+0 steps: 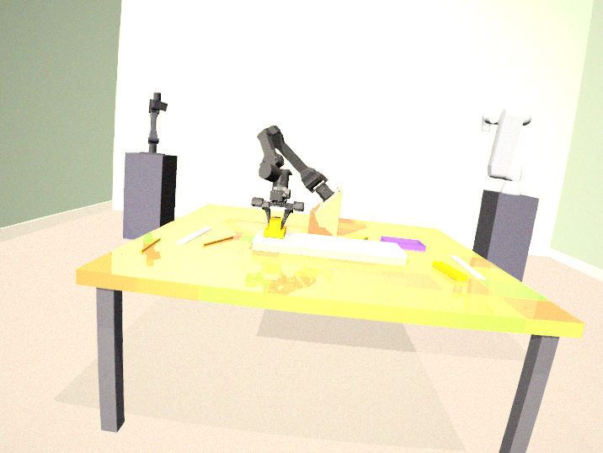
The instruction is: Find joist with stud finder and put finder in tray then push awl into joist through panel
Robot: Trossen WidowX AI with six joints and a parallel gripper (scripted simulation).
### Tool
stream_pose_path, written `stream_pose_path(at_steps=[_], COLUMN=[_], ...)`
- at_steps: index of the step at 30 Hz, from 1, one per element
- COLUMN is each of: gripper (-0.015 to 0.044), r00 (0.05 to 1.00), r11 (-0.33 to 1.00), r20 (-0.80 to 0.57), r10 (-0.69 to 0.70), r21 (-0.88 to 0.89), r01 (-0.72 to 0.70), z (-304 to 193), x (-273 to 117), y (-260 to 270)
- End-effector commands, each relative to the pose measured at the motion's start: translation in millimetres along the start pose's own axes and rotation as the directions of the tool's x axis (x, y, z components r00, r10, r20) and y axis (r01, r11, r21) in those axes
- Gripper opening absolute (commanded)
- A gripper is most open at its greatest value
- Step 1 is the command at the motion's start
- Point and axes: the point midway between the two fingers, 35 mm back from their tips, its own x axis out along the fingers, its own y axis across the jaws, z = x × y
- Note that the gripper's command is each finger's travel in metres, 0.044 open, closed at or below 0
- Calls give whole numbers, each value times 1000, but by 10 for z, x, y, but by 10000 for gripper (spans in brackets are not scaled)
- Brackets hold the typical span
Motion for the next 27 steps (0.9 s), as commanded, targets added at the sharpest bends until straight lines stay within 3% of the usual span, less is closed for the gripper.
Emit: stream_pose_path(at_steps=[1,8,22,27], gripper=[0,0,0,0], r00=[1000,1000,1000,1000], r11=[1000,1000,1000,1000], r20=[0,-1,-2,-1], r10=[1,2,1,2], r21=[0,0,4,0], r01=[-1,-2,-1,-2], z=[0,29,269,281], x=[0,-58,-918,-962], y=[7,7,-30,-19])
